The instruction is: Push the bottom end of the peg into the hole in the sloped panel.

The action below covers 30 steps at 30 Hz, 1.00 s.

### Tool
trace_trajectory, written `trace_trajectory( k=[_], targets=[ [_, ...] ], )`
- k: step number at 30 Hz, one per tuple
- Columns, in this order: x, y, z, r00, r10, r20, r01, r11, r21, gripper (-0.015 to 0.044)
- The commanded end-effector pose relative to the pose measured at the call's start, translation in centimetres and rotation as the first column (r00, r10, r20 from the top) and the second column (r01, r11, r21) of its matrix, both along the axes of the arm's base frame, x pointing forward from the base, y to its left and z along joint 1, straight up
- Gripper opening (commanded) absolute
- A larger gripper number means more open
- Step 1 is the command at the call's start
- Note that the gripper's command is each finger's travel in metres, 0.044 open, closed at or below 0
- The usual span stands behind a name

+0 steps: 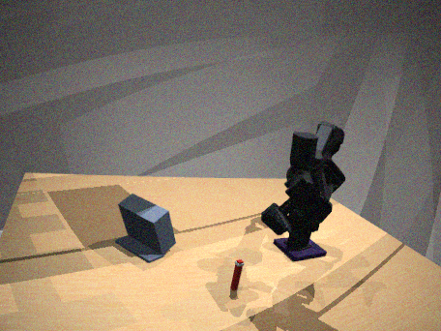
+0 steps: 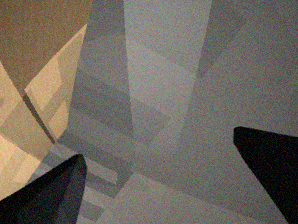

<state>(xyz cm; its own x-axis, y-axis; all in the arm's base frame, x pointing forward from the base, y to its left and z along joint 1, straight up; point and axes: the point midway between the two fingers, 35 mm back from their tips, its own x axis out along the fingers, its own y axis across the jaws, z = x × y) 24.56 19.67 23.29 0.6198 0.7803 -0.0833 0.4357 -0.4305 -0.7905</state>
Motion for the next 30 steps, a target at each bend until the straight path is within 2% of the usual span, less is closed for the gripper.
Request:
trace_trajectory(
  k=[1,17,30],
  targets=[
    [1.2,-0.1,-0.6,0.998,-0.035,-0.045,0.032,0.998,-0.058,0.0440],
    [4.6,-1.3,-3.8,0.963,-0.156,-0.219,0.089,0.954,-0.287,0.0440],
    [6.1,-2.8,-6.2,0.908,-0.250,-0.337,0.069,0.881,-0.469,0.0440]
  ],
)
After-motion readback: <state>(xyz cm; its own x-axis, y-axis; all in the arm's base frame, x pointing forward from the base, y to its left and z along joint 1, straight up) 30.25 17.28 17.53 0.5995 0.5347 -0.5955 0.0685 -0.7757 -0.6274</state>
